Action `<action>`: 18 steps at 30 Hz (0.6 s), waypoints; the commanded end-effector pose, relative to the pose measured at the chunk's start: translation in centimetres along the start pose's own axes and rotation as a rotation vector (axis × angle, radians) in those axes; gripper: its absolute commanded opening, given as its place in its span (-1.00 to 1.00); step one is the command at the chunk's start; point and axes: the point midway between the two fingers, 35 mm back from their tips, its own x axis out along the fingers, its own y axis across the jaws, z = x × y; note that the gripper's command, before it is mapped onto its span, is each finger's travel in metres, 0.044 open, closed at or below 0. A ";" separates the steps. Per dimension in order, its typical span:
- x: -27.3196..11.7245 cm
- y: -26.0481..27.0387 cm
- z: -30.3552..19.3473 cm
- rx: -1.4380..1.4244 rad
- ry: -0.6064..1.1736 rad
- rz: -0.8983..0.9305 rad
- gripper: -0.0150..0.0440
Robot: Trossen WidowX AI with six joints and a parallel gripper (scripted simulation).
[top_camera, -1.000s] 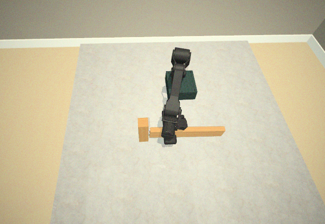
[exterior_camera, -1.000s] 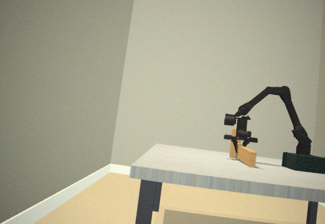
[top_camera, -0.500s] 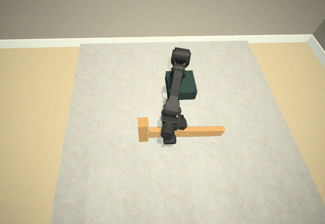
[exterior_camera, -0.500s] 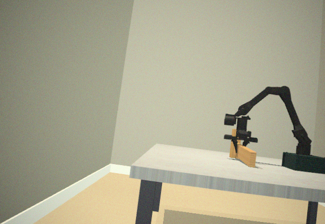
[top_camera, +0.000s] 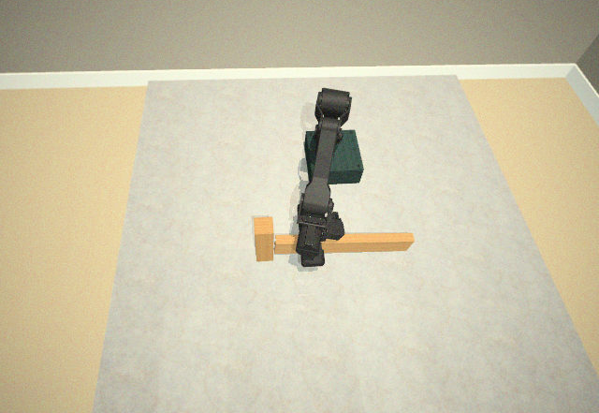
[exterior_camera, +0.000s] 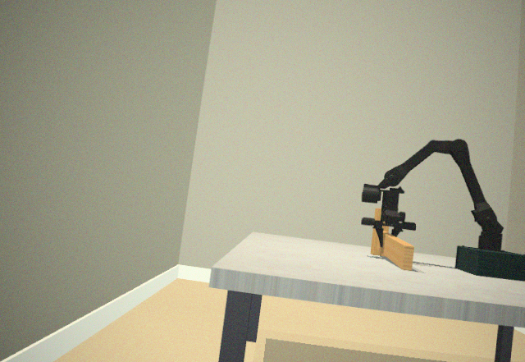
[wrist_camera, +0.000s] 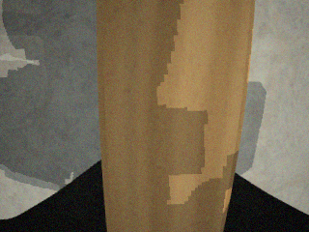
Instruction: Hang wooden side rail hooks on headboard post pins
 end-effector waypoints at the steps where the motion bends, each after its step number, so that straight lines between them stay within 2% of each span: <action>1: -0.3 -0.3 -0.2 -0.001 0.005 -0.009 -0.49; 18: -0.3 -0.3 -0.4 -0.001 0.005 -0.009 -0.49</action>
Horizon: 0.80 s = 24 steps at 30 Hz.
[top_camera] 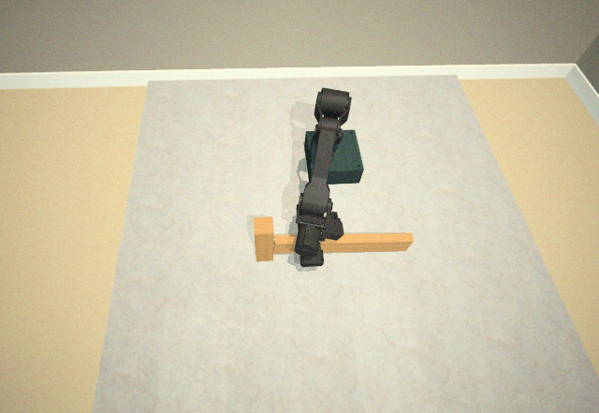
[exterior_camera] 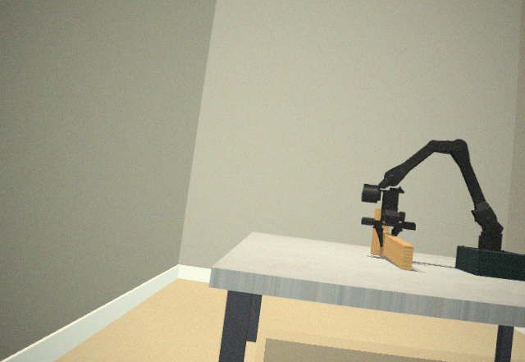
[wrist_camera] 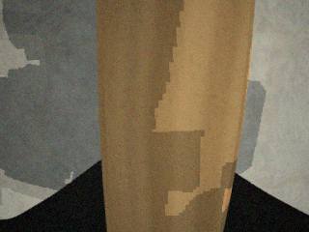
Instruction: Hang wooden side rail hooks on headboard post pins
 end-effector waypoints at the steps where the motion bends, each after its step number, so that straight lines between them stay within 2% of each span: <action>1: -0.2 -0.3 -0.2 -0.003 0.003 -0.008 -0.49; 24: 0.2 -0.3 -0.2 -0.003 0.003 -0.008 -0.49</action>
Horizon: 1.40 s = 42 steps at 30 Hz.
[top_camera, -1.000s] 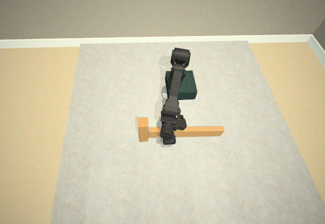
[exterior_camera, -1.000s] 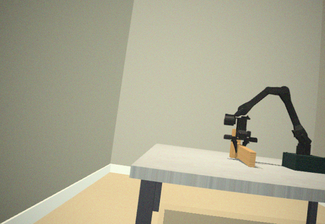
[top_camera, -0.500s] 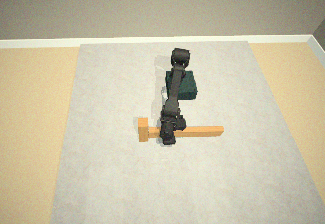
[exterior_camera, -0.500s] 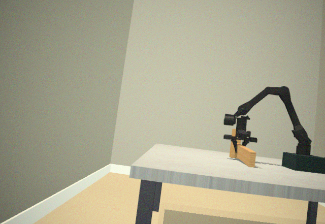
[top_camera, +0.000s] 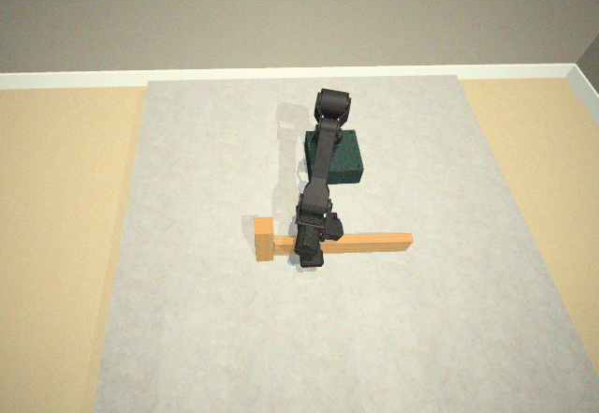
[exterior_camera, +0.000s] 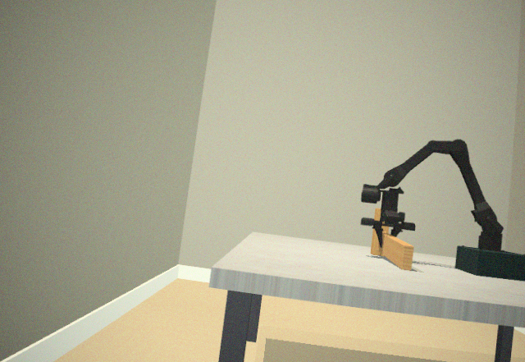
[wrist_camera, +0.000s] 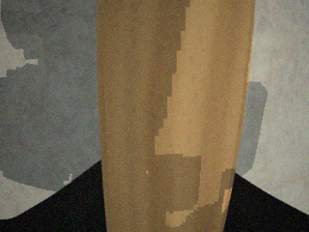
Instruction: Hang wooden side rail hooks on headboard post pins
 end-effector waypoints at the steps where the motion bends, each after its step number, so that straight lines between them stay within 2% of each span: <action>1: 0.0 -0.2 -0.1 0.002 0.005 -0.007 -0.49; 42: 0.7 -0.2 -0.1 0.002 0.005 -0.007 -0.49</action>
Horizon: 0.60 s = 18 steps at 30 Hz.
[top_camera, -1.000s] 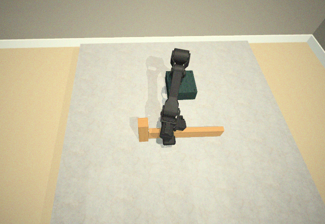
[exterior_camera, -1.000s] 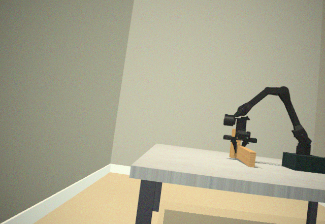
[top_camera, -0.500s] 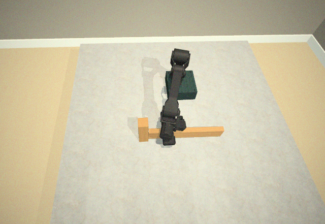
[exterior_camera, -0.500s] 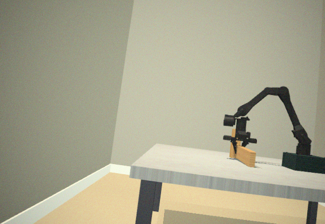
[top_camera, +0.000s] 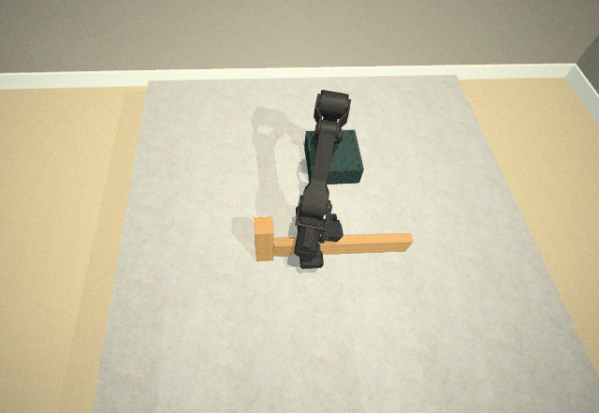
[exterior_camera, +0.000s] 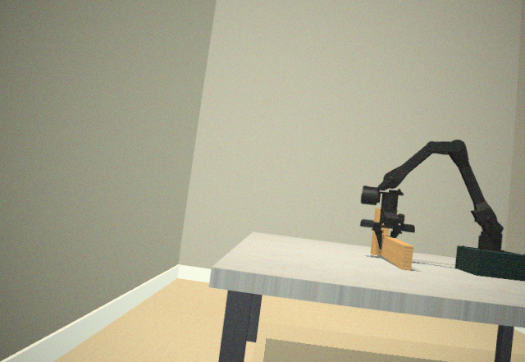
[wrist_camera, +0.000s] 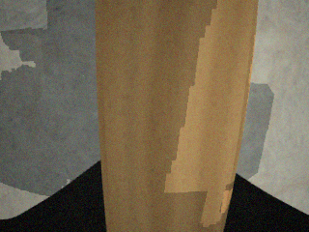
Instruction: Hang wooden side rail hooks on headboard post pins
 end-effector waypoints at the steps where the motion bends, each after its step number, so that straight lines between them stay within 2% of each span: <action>1: 0.1 -0.1 -0.1 0.005 0.005 -0.003 -0.49; 18: 0.3 -0.1 -0.1 0.005 0.005 -0.003 -0.49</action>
